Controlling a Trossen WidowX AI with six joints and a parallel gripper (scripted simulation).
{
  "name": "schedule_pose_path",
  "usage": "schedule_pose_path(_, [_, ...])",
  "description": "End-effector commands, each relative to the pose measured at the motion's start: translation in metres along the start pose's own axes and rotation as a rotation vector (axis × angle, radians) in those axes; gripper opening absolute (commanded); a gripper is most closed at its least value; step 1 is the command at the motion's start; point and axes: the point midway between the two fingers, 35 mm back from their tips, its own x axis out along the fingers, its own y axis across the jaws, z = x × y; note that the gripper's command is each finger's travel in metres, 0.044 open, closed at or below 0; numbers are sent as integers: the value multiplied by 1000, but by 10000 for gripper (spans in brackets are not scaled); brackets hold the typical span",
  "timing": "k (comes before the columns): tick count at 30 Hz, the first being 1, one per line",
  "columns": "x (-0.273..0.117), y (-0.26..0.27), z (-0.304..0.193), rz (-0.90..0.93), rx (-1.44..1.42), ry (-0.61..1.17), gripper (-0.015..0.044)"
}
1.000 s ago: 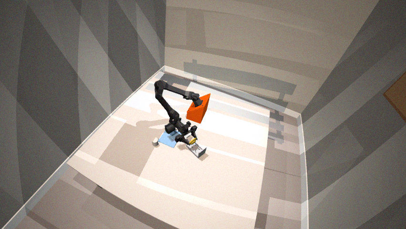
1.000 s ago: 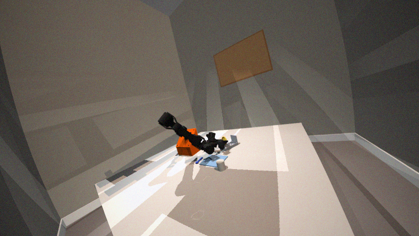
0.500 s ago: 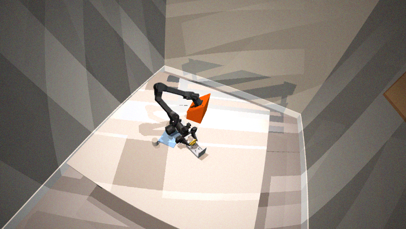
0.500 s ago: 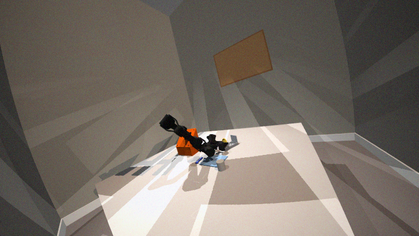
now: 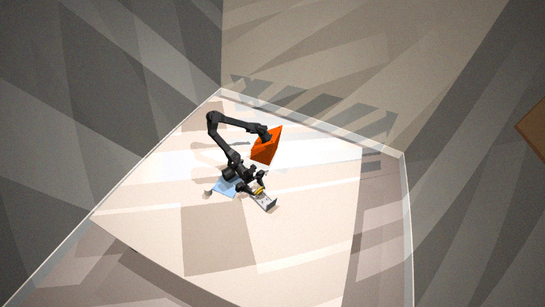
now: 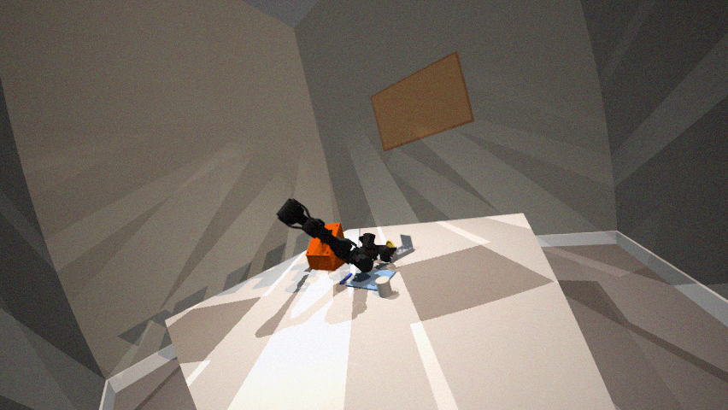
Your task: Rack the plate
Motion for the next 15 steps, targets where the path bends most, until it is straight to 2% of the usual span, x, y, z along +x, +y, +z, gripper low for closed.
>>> schedule_pose_path(1, [0, 0, 0, 0, 0, 0, 341])
schedule_pose_path(3, [0, 0, 0, 0, 0, 0, 394])
schedule_pose_path(4, [0, 0, 0, 0, 0, 0, 400])
schedule_pose_path(12, [0, 0, 0, 0, 0, 0, 400])
schedule_pose_path(15, [-2, -4, 17, 5, 2, 2, 400])
